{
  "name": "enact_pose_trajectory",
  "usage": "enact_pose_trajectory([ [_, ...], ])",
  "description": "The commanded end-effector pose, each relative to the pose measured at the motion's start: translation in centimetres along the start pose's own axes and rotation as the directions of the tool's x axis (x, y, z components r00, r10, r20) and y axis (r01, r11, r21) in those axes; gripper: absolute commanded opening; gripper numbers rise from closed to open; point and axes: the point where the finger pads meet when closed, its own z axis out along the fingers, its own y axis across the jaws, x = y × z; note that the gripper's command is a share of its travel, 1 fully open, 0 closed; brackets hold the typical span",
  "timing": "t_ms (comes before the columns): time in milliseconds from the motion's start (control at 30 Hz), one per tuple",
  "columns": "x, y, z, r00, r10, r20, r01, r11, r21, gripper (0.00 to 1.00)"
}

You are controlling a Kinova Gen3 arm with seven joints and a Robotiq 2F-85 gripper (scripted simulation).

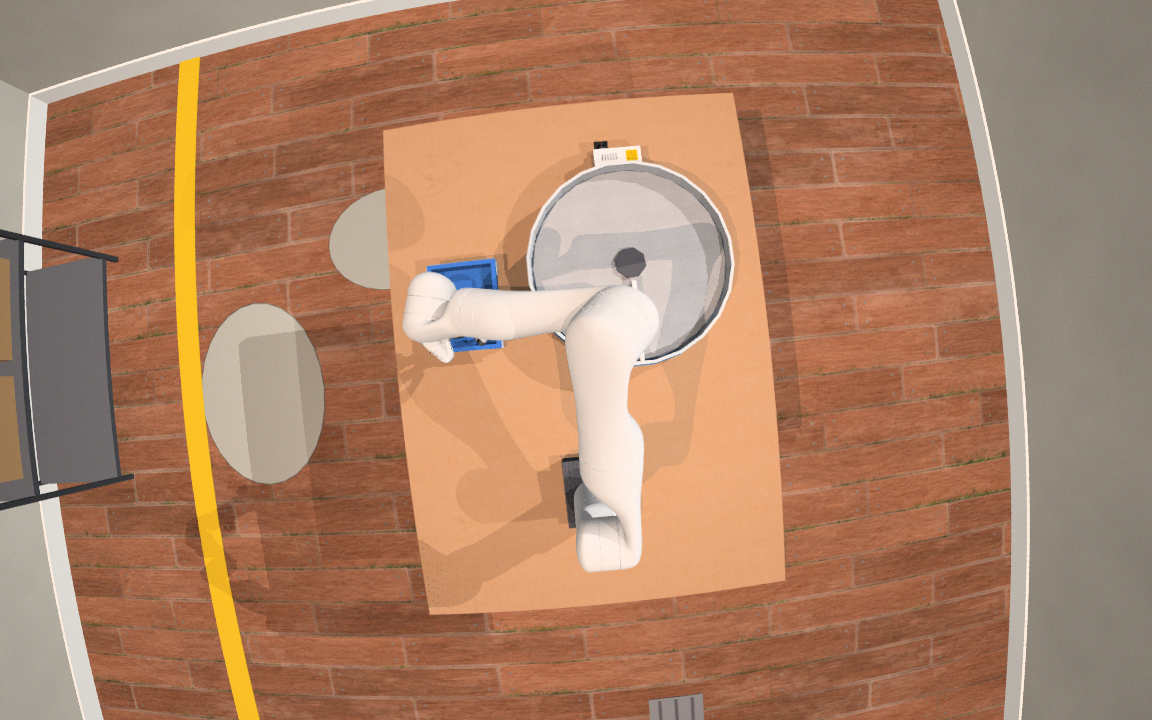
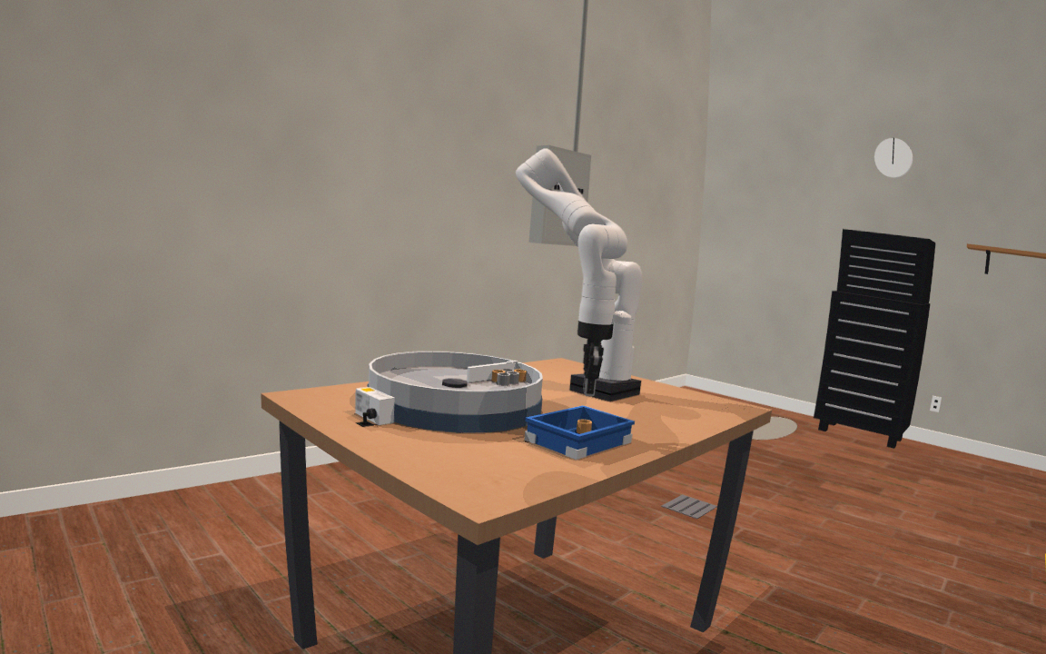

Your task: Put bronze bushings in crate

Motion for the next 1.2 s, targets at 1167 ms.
enact_pose_trajectory([
  [1167, 0.0, 0.1, -5.4, 1.000, 0.000, 0.002, 0.000, 1.000, -0.006, 0.16],
])
